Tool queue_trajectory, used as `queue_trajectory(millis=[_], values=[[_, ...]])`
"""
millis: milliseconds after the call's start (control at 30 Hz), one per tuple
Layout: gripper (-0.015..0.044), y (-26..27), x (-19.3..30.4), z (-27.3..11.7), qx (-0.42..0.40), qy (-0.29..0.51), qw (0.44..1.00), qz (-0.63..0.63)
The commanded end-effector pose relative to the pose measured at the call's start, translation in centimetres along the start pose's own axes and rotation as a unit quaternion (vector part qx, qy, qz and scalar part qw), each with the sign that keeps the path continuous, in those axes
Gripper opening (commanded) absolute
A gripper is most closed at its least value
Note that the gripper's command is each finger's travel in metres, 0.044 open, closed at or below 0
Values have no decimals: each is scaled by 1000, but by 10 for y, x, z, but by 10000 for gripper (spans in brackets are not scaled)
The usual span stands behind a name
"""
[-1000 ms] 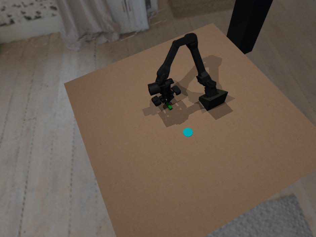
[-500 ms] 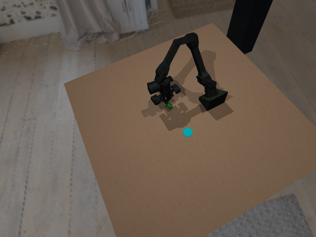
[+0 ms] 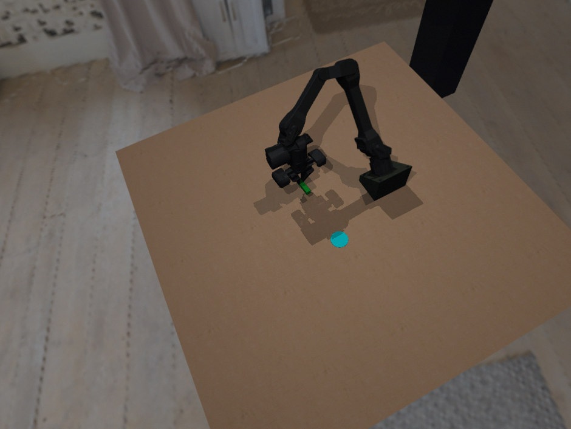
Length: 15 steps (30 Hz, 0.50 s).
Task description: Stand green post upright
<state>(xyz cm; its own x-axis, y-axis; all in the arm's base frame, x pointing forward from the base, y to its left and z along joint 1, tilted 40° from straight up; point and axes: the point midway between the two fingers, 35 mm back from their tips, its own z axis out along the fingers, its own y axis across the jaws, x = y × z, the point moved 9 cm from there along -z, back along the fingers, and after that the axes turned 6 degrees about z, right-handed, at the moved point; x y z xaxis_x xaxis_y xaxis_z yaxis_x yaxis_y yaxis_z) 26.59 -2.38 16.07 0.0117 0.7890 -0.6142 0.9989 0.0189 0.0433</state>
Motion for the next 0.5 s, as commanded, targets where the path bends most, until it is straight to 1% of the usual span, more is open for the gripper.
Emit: queue_trajectory(millis=[0,467], values=[[23,2,-1,-7,-4,-1,1000,6],[23,2,0,-25,-1,-4,1000,7]])
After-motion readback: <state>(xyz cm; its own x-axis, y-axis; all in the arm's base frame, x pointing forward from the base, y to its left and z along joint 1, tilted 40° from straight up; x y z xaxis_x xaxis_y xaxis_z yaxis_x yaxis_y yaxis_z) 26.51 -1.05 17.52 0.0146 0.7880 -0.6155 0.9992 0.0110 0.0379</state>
